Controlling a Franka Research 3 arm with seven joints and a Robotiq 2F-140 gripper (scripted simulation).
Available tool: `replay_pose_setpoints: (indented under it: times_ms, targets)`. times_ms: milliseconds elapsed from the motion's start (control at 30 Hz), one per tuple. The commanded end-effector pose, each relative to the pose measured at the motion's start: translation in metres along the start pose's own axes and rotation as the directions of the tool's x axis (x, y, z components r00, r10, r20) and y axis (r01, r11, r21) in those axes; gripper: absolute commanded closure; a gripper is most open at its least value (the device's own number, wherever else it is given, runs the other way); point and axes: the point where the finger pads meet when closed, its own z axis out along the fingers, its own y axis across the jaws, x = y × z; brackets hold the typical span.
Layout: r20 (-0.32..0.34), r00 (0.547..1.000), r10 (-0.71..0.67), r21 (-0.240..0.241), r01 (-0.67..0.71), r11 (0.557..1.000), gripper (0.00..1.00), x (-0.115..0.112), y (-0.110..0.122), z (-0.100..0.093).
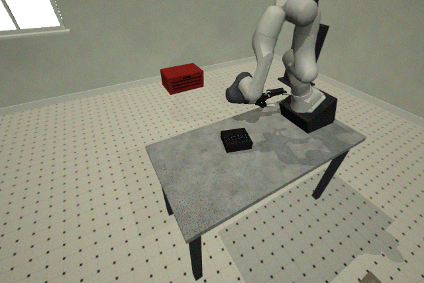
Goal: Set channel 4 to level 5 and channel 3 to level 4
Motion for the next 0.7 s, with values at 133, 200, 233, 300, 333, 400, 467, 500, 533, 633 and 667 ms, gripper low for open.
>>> replay_pose_setpoints:
  times_ms: [133,200,233,300,333,400,467,500,533,633,667]
  targets:
    - [0.0,1.0,0.0,0.0,0.0,1.0,0.0,0.0,0.0,0.0]
    - [0.0,1.0,0.0,0.0,0.0,1.0,0.0,0.0,0.0,0.0]
    - [0.0,1.0,0.0,0.0,0.0,1.0,0.0,0.0,0.0,0.0]
    - [0.0,1.0,0.0,0.0,0.0,1.0,0.0,0.0,0.0,0.0]
    - [0.0,1.0,0.0,0.0,0.0,1.0,0.0,0.0,0.0,0.0]
    - [0.0,1.0,0.0,0.0,0.0,1.0,0.0,0.0,0.0,0.0]
    - [0.0,1.0,0.0,0.0,0.0,1.0,0.0,0.0,0.0,0.0]
    - [0.0,1.0,0.0,0.0,0.0,1.0,0.0,0.0,0.0,0.0]
    - [0.0,1.0,0.0,0.0,0.0,1.0,0.0,0.0,0.0,0.0]
    - [0.039,0.999,0.035,0.052,-0.037,0.998,0.0,-0.011,-0.009,-0.007]
    - [0.088,0.994,0.072,0.107,-0.081,0.991,0.0,-0.024,-0.018,-0.017]
